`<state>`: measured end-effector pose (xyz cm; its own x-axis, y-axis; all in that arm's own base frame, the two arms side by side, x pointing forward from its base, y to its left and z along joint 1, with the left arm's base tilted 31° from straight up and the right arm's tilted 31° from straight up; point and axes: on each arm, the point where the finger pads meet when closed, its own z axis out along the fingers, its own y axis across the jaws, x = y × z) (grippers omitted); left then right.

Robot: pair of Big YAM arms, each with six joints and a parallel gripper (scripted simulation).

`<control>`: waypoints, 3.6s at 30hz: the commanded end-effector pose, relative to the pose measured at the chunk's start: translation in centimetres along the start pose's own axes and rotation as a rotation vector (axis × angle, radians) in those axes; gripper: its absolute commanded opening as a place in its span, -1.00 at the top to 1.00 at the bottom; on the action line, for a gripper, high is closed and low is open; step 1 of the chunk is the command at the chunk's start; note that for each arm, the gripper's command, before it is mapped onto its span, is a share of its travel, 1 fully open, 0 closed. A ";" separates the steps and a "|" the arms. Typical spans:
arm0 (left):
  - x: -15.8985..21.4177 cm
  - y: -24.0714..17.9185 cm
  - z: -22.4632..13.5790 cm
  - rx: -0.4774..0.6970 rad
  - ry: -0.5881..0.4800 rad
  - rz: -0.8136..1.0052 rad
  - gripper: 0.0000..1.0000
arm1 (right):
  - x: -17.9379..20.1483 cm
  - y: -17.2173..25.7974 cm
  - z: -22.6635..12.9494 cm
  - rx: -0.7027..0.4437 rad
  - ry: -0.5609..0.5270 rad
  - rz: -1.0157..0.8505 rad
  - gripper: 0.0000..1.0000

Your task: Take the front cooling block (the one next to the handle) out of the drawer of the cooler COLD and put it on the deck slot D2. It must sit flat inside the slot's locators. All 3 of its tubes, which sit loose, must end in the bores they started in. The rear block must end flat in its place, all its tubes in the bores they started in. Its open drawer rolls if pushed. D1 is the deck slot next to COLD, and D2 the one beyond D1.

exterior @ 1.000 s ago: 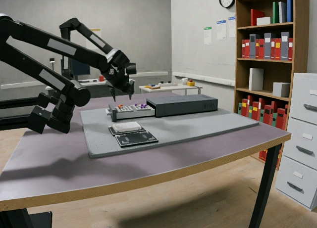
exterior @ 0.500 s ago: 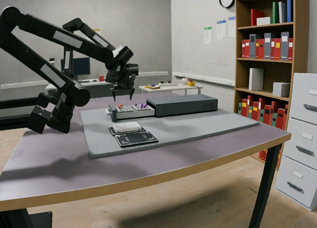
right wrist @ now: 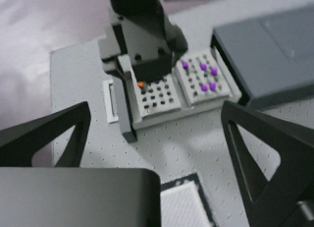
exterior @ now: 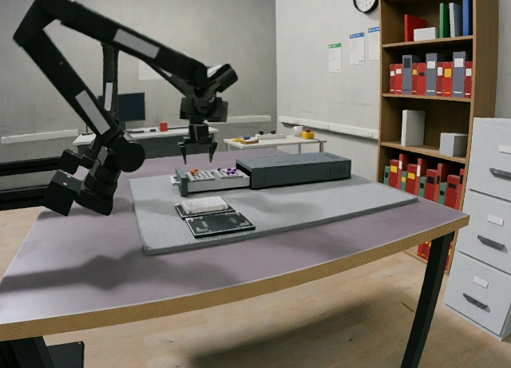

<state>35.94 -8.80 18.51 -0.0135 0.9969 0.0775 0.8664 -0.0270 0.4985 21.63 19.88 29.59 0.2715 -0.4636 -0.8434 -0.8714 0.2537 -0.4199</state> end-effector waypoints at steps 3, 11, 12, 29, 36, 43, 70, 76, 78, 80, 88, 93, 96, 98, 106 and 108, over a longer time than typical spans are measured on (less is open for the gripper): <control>-1.0 2.2 -1.1 -0.033 -0.018 0.017 -1.00 | -5.5 -2.0 0.2 -0.153 -0.023 -0.258 -1.00; -1.0 2.2 -1.1 -0.033 -0.018 0.017 -1.00 | -6.3 -2.0 0.5 -0.202 -0.024 -0.255 -1.00; -1.0 2.2 -1.1 -0.033 -0.018 0.017 -1.00 | -6.3 -2.0 0.5 -0.201 -0.022 -0.243 -1.00; -0.4 2.0 1.5 -0.023 -0.007 0.011 -1.00 | -6.3 -2.2 0.6 -0.196 -0.026 -0.241 -1.00; -0.3 1.3 2.9 -0.010 -0.004 0.014 -1.00 | -6.3 -2.2 0.6 -0.196 -0.026 -0.241 -1.00; -0.3 1.1 3.7 -0.007 -0.003 0.015 -1.00 | -6.3 -2.2 0.6 -0.196 -0.026 -0.241 -1.00; -0.2 1.1 7.4 -0.006 -0.003 0.015 -1.00 | -6.3 -2.2 0.6 -0.196 -0.026 -0.241 -1.00; -0.2 1.6 7.8 -0.017 -0.005 0.012 -0.97 | -6.3 -2.2 0.6 -0.196 -0.026 -0.241 -1.00; -0.2 1.7 7.8 -0.018 -0.003 0.012 -0.91 | -6.3 -2.2 0.6 -0.196 -0.026 -0.241 -1.00; -0.2 1.6 7.8 -0.018 -0.004 0.012 -0.80 | -6.3 -2.2 0.6 -0.196 -0.026 -0.241 -1.00; -0.7 1.0 7.9 -0.010 -0.007 0.014 -0.29 | -6.3 -2.2 0.6 -0.196 -0.026 -0.241 -1.00; -0.7 1.1 7.9 -0.012 -0.008 0.014 -0.68 | -6.3 -2.2 0.6 -0.196 -0.026 -0.241 -1.00; -0.7 0.5 7.0 -0.013 -0.009 0.013 -0.68 | -6.3 -2.2 0.6 -0.196 -0.026 -0.241 -1.00; -0.7 0.2 5.9 -0.018 -0.013 0.015 -0.68 | -6.3 -2.2 0.6 -0.196 -0.026 -0.241 -1.00; -1.0 -0.2 1.6 -0.043 -0.047 0.029 -0.68 | -6.3 -2.2 0.6 -0.196 -0.026 -0.241 -1.00; -1.1 0.7 -0.3 -0.078 -0.057 0.021 -0.68 | -6.3 -2.2 0.6 -0.196 -0.026 -0.241 -1.00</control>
<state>38.91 -8.34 12.75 -0.0012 0.9968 0.0794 0.8677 -0.0384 0.4955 21.71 22.07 31.98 0.4246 -0.4947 -0.7582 -0.8778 -0.0198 -0.4786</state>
